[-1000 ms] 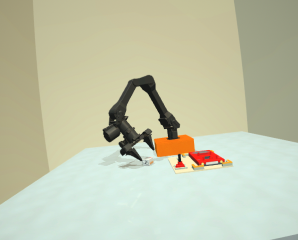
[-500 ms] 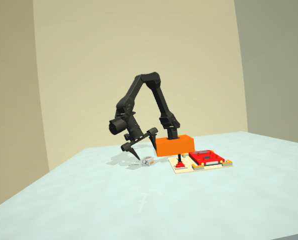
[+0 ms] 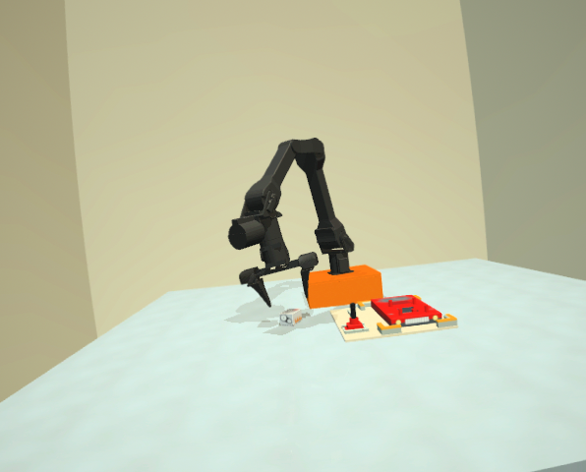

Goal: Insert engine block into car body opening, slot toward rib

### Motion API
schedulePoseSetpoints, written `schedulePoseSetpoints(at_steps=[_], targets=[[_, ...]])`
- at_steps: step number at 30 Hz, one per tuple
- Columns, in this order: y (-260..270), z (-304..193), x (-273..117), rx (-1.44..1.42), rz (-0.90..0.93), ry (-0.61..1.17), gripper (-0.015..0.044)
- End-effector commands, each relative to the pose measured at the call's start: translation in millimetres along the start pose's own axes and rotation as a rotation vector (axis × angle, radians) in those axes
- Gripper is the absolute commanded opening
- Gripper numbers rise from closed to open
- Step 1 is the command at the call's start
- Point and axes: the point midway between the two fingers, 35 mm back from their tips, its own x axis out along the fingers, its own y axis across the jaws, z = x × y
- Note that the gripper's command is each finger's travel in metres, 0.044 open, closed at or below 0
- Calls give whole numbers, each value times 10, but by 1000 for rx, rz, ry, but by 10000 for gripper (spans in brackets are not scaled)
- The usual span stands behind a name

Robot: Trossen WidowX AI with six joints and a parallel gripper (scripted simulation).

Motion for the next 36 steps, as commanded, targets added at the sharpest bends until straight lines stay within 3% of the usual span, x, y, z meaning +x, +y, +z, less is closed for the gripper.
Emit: schedulePoseSetpoints(at_steps=[1,8,36], targets=[[-11,-7,-47,127,69,13,440],[-29,-36,-110,319,160,52,440],[-55,-87,215,324,162,54,440]])
